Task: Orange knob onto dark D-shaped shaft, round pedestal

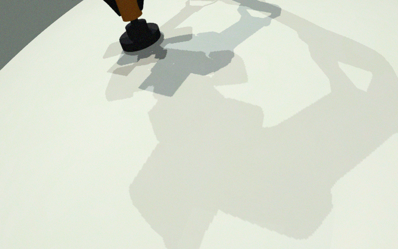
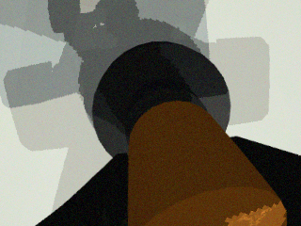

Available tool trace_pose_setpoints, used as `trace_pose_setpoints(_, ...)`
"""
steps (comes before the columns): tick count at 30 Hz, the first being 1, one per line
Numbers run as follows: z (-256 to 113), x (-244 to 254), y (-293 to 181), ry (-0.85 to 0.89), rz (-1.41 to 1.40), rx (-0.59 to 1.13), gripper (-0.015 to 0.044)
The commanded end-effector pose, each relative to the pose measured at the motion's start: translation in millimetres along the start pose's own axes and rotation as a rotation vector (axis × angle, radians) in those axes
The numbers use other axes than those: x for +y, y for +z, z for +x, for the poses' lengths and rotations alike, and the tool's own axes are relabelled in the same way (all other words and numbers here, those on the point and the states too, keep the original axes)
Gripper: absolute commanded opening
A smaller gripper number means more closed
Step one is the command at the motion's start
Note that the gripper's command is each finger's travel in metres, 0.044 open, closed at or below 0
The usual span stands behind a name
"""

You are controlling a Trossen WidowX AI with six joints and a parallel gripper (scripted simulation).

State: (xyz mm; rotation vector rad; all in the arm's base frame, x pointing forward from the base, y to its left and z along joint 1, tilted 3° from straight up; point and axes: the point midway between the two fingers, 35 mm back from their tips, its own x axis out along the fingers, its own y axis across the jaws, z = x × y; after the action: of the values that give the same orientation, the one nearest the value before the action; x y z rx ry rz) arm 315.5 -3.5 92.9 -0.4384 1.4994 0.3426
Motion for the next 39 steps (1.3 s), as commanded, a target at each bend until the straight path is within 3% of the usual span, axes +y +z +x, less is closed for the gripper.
trace_pose_setpoints(1, 0.1, -1.4, 2.6, -0.004, -0.003, -0.008, 0.0000)
trace_pose_setpoints(11, -4.4, -0.7, 1.2, -0.003, -0.012, -0.008, 0.0000)
trace_pose_setpoints(18, -5.8, 0.8, -1.7, -0.004, -0.213, -0.007, 0.0000)
trace_pose_setpoints(39, 0.6, 1.0, -1.5, -0.004, -0.213, -0.007, 0.0000)
